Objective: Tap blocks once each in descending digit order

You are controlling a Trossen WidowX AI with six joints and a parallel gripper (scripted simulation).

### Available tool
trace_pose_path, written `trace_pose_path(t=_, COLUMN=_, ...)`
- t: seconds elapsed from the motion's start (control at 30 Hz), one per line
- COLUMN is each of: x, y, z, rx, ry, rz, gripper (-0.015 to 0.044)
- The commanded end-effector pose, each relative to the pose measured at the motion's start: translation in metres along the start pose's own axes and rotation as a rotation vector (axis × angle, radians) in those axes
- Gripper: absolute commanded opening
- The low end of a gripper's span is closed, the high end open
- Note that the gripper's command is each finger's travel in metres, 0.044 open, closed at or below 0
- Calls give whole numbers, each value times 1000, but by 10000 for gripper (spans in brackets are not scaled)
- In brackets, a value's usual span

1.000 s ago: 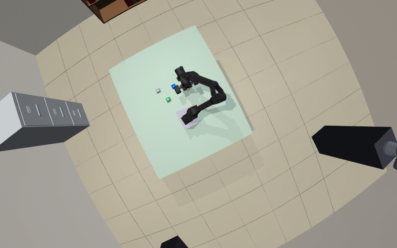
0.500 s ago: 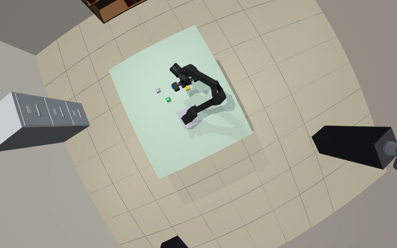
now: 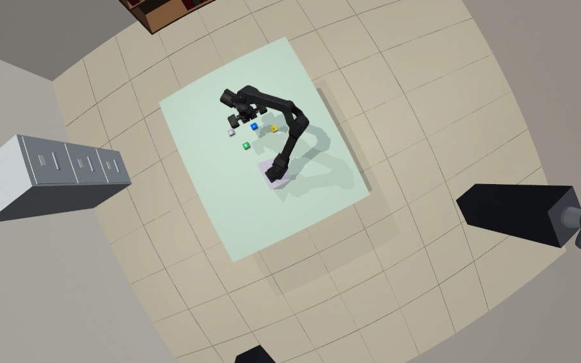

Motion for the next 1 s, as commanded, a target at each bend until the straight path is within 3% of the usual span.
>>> trace_pose_path(t=0.0, x=1, y=54, z=33, rx=4, ry=-2, rz=3, gripper=20)
trace_pose_path(t=0.2, x=13, y=126, z=60, rx=12, ry=3, rz=-4, gripper=20)
trace_pose_path(t=0.47, x=16, y=129, z=61, rx=13, ry=3, rz=-4, gripper=20)
trace_pose_path(t=0.67, x=92, y=128, z=60, rx=13, ry=3, rz=-7, gripper=20)
trace_pose_path(t=0.97, x=98, y=128, z=60, rx=13, ry=3, rz=-7, gripper=20)
Point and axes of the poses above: the point midway between the two fingers, 35 mm back from their tips, its own x axis out along the fingers, its own y axis across the jaws, z = x × y, the point moved 9 cm from there along -x, back along the fingers, and after that the axes turned 11 degrees about -x, right-handed, at the moved point
